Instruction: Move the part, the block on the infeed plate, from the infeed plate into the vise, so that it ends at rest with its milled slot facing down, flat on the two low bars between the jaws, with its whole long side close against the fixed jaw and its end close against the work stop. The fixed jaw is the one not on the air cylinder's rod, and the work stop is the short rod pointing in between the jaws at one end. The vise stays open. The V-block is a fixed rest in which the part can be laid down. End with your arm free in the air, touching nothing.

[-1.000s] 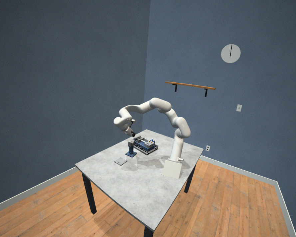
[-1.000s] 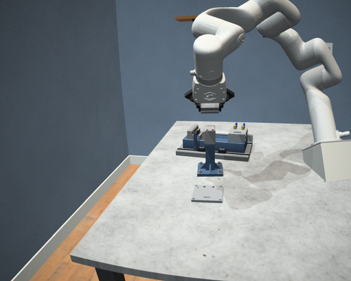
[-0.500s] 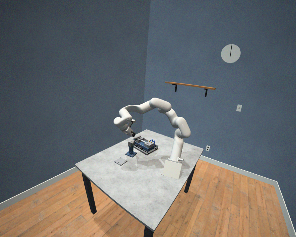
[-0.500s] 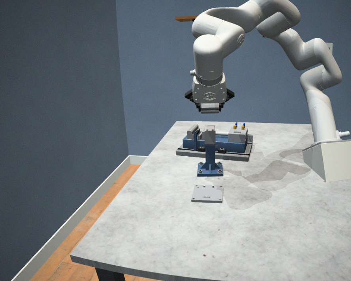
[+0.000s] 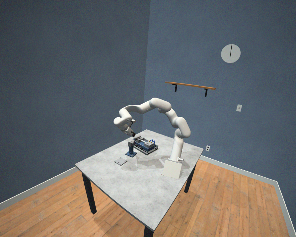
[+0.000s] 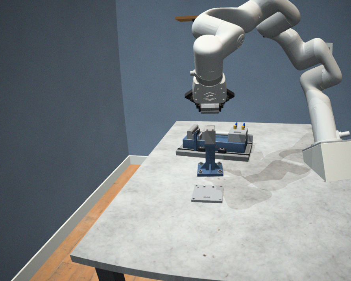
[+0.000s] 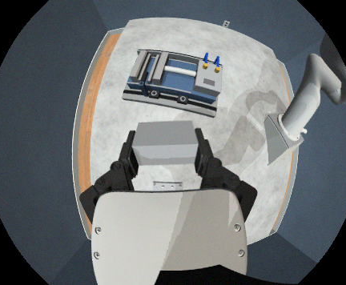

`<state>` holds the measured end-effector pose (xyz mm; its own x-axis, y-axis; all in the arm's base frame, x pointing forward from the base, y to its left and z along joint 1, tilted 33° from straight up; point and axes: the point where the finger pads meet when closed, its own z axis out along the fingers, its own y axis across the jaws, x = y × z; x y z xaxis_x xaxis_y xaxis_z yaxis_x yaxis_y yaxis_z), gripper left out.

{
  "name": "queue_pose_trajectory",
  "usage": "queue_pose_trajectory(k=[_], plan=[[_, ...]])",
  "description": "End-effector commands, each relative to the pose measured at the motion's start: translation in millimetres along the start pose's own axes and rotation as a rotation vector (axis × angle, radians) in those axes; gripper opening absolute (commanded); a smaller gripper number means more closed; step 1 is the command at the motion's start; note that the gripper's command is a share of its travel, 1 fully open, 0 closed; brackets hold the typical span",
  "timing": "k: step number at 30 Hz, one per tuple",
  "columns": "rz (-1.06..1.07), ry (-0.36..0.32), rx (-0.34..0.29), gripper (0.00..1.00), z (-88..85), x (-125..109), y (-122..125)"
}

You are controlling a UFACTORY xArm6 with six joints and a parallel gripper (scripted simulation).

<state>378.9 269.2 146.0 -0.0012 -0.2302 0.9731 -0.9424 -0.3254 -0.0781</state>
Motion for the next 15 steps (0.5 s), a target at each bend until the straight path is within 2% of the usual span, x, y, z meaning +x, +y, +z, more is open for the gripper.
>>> queue_pose_trajectory(k=[1, 15], plan=[[0.003, -0.003, 0.002, 0.0, -1.0, 0.6, -0.6], [0.003, -0.003, 0.002, 0.0, 2.6, -3.0, -0.7]])
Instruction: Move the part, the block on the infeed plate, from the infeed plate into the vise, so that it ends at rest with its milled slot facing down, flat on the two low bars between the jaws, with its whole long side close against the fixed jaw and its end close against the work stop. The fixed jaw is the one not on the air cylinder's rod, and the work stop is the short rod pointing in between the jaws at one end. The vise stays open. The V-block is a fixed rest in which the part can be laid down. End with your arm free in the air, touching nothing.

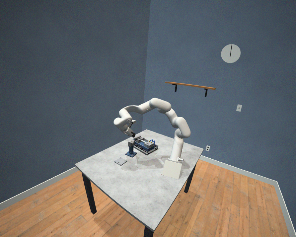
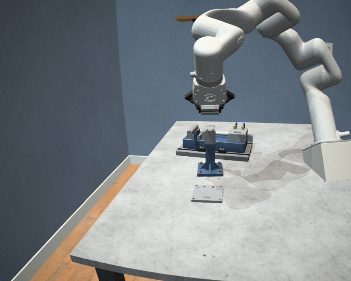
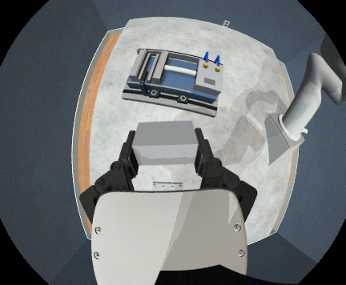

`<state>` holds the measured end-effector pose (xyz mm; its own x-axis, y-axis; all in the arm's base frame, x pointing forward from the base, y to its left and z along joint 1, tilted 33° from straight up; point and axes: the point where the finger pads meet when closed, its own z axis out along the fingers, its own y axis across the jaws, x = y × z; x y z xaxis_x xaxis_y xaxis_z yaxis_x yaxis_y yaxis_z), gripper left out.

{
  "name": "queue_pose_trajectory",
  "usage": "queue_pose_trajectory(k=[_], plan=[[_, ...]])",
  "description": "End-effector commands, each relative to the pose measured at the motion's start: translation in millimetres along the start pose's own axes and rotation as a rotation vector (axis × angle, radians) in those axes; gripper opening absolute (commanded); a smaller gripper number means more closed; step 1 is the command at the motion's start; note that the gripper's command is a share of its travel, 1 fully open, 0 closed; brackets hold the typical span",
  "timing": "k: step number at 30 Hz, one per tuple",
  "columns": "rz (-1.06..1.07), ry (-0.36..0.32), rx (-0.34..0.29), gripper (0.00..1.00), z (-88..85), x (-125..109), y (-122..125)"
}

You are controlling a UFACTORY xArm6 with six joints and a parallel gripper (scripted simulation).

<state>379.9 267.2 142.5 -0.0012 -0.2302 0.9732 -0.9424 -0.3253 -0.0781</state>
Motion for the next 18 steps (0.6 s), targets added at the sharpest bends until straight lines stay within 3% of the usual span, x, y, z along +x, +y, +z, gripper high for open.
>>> queue_pose_trajectory(k=[1, 18], plan=[[0.003, -0.003, 0.002, 0.0, 0.1, -0.5, -0.7], [0.003, -0.003, 0.002, 0.0, 8.6, -9.1, -0.7]])
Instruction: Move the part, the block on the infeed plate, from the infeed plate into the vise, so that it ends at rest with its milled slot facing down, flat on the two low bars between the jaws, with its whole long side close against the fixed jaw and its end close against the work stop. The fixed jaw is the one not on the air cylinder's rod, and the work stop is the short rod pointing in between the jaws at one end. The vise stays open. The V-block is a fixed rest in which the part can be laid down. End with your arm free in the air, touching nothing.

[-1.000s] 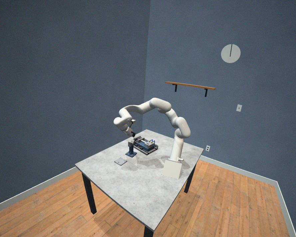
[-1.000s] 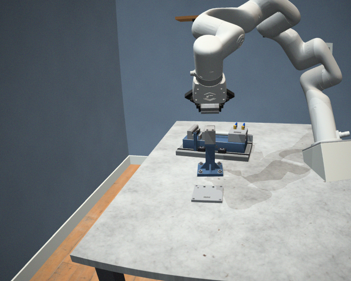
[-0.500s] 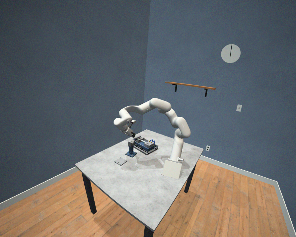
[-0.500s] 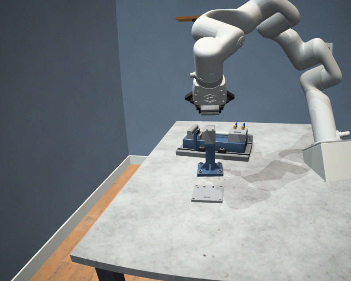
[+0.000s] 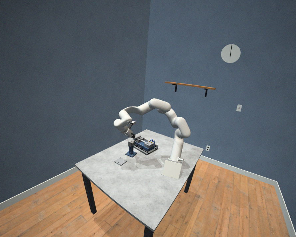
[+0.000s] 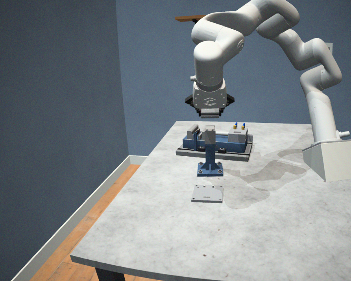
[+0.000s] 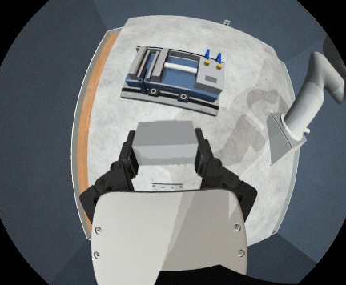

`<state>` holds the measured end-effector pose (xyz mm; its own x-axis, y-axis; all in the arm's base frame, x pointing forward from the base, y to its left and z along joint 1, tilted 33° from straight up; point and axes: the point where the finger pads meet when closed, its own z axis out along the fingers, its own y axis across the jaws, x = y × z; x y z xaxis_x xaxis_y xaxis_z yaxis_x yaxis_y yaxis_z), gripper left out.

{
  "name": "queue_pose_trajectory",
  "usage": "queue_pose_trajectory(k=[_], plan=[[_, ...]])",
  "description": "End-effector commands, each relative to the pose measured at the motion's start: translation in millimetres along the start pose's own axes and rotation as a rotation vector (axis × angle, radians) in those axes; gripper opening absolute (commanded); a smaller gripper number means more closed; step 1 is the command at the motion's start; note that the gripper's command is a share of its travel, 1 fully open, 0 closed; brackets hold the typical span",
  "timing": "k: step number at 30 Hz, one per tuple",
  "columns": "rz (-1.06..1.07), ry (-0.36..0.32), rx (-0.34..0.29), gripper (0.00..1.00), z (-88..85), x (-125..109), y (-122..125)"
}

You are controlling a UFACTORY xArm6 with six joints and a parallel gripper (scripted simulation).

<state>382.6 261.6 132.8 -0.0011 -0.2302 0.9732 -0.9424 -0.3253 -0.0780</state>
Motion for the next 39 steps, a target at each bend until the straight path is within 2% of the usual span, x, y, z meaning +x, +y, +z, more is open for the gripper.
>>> queue_pose_trajectory(k=[1, 39], plan=[[0.003, -0.003, 0.002, 0.0, 1.2, -1.6, -0.7], [0.003, -0.003, 0.002, 0.0, 26.7, -27.3, -0.8]])
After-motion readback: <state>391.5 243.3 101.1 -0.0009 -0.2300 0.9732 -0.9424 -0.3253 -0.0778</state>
